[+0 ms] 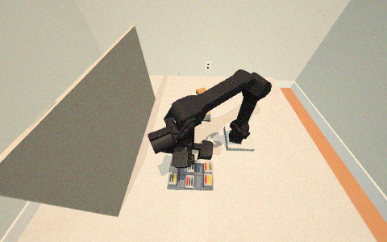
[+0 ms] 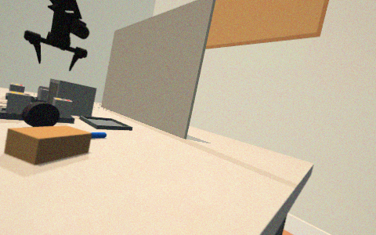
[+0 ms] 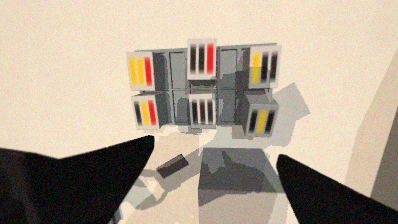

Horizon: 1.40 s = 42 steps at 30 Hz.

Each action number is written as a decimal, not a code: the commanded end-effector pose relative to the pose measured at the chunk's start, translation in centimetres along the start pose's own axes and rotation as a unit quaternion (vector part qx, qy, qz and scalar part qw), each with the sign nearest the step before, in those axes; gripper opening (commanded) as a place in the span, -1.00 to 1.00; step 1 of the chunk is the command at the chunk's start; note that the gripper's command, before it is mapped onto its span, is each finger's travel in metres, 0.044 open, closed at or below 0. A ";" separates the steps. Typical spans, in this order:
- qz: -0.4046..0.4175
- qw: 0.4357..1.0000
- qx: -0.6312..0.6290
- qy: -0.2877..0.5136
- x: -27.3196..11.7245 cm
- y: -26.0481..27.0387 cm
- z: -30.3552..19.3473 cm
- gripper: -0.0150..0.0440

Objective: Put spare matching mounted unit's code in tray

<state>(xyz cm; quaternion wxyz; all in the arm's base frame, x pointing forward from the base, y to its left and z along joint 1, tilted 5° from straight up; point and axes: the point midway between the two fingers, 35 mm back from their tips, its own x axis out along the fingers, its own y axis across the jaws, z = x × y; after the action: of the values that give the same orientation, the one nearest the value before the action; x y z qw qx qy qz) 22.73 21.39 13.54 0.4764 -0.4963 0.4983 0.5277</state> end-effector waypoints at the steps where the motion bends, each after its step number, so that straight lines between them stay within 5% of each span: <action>1: 0.004 0.997 -0.079 0.001 0.9 1.9 0.5 1.00; 5: 0.004 0.997 -0.079 0.001 0.9 1.9 0.5 1.00; 11: 0.004 0.997 -0.079 0.001 4.3 1.8 0.4 0.53; 42: 0.004 0.997 -0.079 0.001 8.4 1.6 0.5 0.53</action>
<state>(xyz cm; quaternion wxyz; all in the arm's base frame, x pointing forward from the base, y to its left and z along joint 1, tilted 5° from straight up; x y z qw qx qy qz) 20.94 22.06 6.14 0.4391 -0.5319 0.4520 0.5657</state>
